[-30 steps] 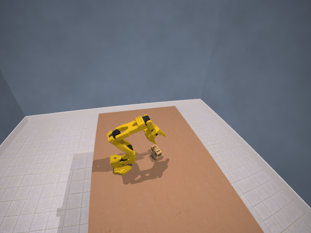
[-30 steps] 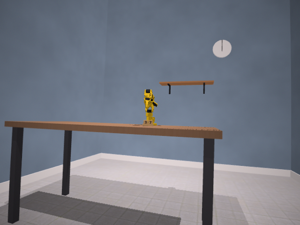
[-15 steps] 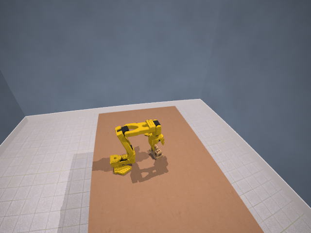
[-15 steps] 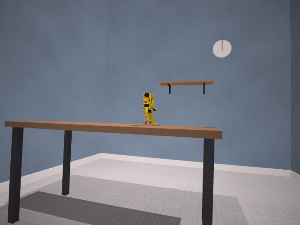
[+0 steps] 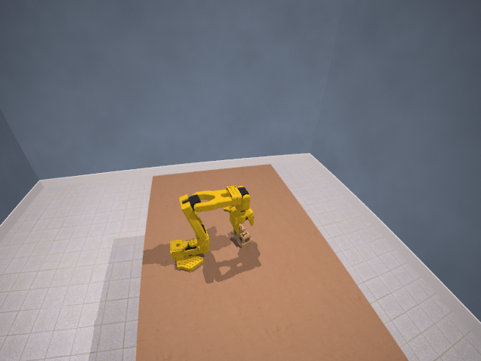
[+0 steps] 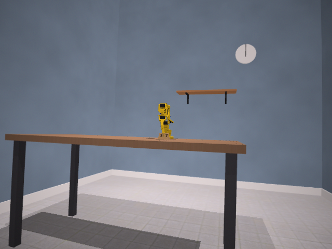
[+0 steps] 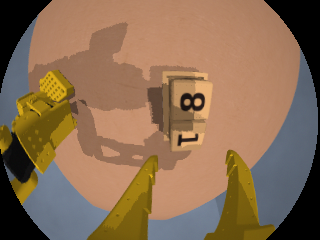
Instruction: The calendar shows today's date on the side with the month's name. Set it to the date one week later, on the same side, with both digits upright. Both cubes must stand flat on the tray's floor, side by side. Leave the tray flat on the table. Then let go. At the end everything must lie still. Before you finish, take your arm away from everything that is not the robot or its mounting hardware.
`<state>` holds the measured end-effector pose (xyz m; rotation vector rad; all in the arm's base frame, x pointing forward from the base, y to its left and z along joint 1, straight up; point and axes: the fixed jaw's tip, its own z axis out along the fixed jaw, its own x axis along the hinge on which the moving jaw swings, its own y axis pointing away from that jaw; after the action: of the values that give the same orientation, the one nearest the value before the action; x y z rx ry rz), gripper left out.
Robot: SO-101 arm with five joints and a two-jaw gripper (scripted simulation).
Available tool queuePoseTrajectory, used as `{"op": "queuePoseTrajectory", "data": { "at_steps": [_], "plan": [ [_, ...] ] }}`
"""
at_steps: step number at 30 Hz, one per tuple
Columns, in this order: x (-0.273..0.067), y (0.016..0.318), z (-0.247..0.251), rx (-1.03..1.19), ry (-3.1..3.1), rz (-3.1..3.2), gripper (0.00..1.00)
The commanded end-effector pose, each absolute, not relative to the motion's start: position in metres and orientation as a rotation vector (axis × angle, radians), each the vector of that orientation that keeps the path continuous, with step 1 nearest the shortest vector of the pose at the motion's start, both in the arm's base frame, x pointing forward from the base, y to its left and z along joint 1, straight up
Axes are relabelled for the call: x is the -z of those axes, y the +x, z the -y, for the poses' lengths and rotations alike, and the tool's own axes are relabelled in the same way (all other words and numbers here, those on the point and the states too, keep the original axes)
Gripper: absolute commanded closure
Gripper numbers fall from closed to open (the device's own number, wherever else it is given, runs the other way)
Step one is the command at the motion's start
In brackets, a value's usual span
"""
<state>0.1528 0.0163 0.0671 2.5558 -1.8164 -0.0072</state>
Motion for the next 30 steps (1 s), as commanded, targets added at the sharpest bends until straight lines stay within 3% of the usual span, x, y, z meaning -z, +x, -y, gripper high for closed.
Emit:
{"op": "queuePoseTrajectory", "data": {
  "at_steps": [1, 30],
  "plan": [
    [-0.0727, 0.1583, -0.0161, -0.033, 2.562, 1.851, 0.65],
    [-0.0722, 0.1589, -0.0140, -0.038, 2.535, 1.892, 0.65]
  ]
}}
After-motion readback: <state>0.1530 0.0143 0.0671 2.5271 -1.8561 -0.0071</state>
